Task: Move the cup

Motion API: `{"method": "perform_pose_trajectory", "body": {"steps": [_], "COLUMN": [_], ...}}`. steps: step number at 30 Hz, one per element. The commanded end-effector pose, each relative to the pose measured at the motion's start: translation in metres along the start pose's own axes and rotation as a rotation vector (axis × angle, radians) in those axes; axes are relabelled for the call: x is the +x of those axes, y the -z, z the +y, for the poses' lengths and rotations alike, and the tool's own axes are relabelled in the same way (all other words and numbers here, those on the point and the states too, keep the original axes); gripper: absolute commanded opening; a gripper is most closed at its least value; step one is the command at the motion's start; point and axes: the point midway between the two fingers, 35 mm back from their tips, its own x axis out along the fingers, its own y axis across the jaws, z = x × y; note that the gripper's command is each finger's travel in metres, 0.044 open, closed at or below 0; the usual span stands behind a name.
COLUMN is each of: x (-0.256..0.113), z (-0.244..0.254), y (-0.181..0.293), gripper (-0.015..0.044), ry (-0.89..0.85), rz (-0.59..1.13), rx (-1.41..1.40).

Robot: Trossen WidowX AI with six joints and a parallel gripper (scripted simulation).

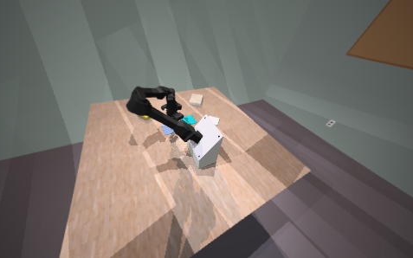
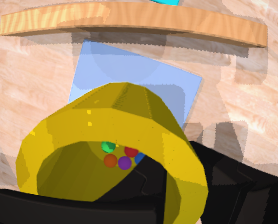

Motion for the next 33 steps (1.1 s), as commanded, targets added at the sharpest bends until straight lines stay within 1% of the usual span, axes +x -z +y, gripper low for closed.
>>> {"method": "perform_pose_trajectory", "body": {"steps": [1, 14, 33], "x": [0.001, 0.000, 0.000], "z": [0.000, 0.000, -0.004], "y": [0.000, -0.003, -0.041], "gripper": [0.0000, 0.0000, 0.0000], "ry": [0.000, 0.000, -0.001], "rz": [0.000, -0.001, -0.006], "rx": [0.002, 0.000, -0.009]}}
